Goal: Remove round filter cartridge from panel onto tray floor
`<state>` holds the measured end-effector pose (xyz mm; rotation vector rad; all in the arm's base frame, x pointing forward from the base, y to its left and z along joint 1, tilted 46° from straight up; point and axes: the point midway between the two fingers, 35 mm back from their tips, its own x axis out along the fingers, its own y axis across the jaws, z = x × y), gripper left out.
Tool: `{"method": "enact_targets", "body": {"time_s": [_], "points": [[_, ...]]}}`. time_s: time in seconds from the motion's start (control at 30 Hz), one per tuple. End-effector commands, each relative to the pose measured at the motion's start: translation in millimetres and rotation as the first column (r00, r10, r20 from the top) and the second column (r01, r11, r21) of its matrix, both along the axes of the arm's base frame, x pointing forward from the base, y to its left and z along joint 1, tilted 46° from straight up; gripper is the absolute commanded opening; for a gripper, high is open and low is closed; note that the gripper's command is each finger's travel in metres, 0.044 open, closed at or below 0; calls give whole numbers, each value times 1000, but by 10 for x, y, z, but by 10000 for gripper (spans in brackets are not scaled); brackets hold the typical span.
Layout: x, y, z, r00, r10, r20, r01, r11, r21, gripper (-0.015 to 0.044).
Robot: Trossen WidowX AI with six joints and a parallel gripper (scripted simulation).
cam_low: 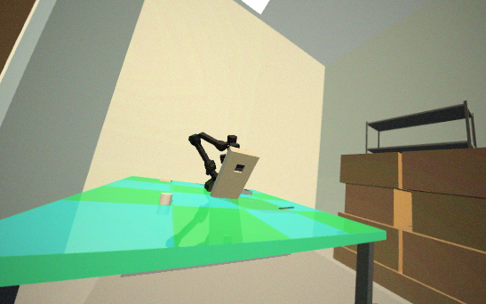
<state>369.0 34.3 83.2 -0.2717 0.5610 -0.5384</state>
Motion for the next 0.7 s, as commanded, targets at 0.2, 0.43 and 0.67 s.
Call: {"method": "enact_targets", "body": {"time_s": [0.2, 0.43, 0.67], "points": [[0, 17, 9, 998, 31, -48, -33, 999, -39, 0], [-254, 243, 152, 999, 18, -43, -19, 1000, -16, 0], [-506, 397, 313, 1000, 13, -25, -13, 1000, -8, 0]]}}
